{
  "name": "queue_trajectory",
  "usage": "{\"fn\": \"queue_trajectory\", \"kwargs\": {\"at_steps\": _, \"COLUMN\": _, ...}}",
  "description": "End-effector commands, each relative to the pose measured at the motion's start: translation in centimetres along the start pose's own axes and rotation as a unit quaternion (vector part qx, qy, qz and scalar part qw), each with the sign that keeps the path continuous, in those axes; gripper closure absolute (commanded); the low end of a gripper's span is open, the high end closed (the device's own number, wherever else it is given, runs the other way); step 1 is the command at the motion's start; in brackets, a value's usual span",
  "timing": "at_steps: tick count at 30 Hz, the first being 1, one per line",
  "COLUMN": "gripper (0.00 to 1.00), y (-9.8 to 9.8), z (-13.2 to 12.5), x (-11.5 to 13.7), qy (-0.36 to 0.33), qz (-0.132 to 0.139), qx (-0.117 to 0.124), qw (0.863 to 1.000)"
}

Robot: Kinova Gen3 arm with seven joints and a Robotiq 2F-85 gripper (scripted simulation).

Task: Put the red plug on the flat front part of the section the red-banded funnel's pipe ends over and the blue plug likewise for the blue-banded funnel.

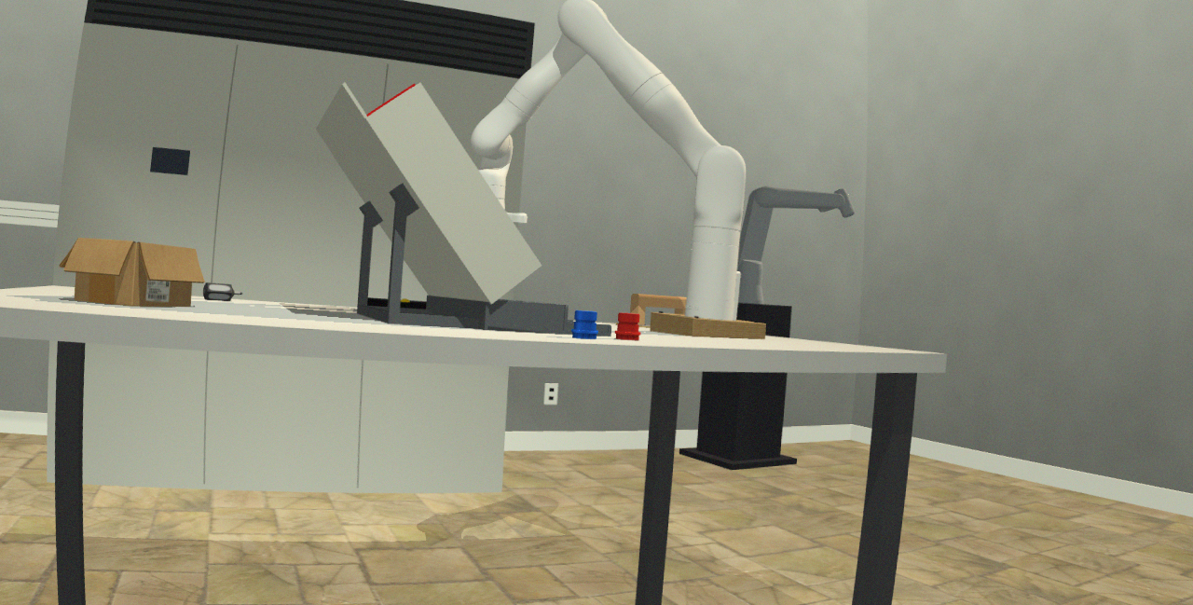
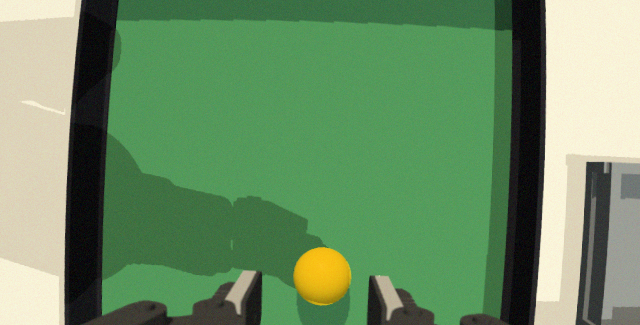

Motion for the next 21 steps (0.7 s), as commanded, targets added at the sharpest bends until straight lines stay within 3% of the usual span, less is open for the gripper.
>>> {"fn": "queue_trajectory", "kwargs": {"at_steps": 1, "gripper": 0.5, "y": -1.02, "z": 0.01, "x": 0.12, "qy": -0.001, "qz": 0.004, "qx": -0.003, "qw": 1.0}}
{"fn": "queue_trajectory", "kwargs": {"at_steps": 4, "gripper": 0.5, "y": -1.02, "z": 0.01, "x": 0.12, "qy": -0.001, "qz": 0.004, "qx": -0.003, "qw": 1.0}}
{"fn": "queue_trajectory", "kwargs": {"at_steps": 5, "gripper": 0.5, "y": -0.96, "z": -0.35, "x": 0.35, "qy": -0.001, "qz": -0.012, "qx": -0.03, "qw": 0.999}}
{"fn": "queue_trajectory", "kwargs": {"at_steps": 21, "gripper": 0.5, "y": -0.96, "z": -0.35, "x": 0.35, "qy": -0.001, "qz": -0.012, "qx": -0.03, "qw": 0.999}}
Point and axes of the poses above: the point where the finger pads meet when closed, its own y axis back along the fingers, its own z axis across the jaws, x = y × z, the point moved 9 cm from there along y, back along the fingers, and after that the axes turned 6 degrees about -y, right-handed, at the moved point
